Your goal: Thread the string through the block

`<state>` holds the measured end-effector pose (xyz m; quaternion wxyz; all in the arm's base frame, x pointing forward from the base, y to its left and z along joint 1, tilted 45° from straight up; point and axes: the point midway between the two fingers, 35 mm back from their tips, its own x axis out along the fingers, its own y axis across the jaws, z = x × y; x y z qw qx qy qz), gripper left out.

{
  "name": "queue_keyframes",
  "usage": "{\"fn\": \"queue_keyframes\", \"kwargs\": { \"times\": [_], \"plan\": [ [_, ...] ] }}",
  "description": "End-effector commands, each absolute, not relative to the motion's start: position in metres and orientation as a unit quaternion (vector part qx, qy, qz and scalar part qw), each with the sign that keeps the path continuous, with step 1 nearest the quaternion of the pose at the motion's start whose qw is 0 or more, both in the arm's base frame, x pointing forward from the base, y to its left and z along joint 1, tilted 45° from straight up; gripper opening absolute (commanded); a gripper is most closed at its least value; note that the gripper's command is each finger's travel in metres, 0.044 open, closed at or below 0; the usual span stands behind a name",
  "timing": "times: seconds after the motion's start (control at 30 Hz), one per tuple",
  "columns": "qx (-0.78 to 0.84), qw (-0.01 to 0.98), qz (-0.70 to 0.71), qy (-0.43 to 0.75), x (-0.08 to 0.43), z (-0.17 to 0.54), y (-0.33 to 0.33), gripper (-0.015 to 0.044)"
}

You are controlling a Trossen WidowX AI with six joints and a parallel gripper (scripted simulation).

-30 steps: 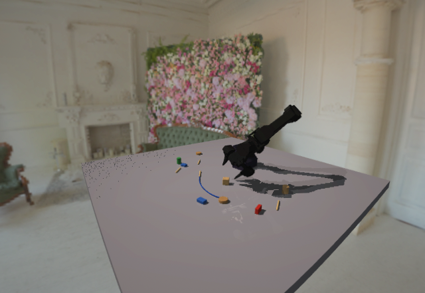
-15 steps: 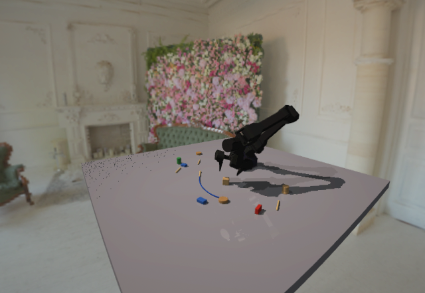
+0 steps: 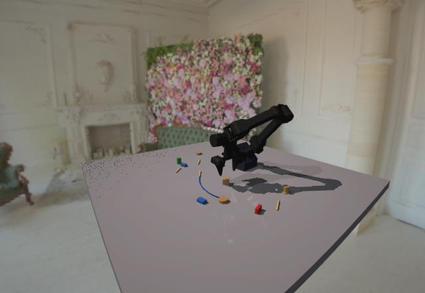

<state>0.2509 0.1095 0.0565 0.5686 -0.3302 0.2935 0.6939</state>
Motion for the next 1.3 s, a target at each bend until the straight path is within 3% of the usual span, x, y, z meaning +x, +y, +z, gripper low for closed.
{"fn": "queue_keyframes", "kwargs": {
  "times": [0.0,0.57,0.83,1.1,1.27],
  "plan": [
    [-0.378,0.536,0.742,0.138,0.2649,0.0622,0.1071,0.044],
    [-0.378,0.536,0.742,0.138,0.2643,0.0609,0.1064,0.044],
    [-0.379,0.536,0.741,0.142,0.2645,0.0611,0.1064,0.024],
    [-0.379,0.536,0.741,0.142,0.2645,0.0611,0.1064,0.024],
    [-0.379,0.536,0.741,0.142,0.2646,0.061,0.1063,0.0109]
  ]
}}
